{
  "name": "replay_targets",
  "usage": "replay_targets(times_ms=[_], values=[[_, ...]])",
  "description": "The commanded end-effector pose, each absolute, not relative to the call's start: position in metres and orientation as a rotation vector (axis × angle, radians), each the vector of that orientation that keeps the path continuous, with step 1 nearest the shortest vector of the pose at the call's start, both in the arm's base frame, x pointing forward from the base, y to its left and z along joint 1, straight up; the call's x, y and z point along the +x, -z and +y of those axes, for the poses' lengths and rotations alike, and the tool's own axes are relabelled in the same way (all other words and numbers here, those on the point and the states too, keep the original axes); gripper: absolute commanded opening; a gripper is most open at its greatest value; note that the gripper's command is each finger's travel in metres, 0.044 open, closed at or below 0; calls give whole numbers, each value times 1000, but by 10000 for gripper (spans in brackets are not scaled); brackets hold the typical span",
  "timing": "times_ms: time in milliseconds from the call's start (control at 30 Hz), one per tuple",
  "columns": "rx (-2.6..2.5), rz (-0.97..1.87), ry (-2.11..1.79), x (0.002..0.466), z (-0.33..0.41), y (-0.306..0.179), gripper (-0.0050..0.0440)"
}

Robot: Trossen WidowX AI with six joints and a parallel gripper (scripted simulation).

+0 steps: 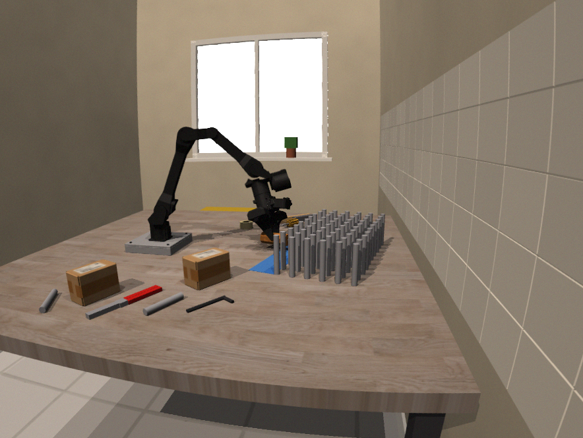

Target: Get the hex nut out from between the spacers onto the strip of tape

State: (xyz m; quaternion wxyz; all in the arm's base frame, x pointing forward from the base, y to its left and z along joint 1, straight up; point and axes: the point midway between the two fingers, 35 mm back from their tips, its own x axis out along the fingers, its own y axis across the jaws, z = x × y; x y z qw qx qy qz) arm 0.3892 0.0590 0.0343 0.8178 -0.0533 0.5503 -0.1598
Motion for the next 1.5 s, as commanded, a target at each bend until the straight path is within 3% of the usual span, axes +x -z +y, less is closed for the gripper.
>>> replay_targets(times_ms=[0,1467], values=[[-92,1130,341,396,59,-49,-50],[-91,1128,341,396,59,-49,-50]])
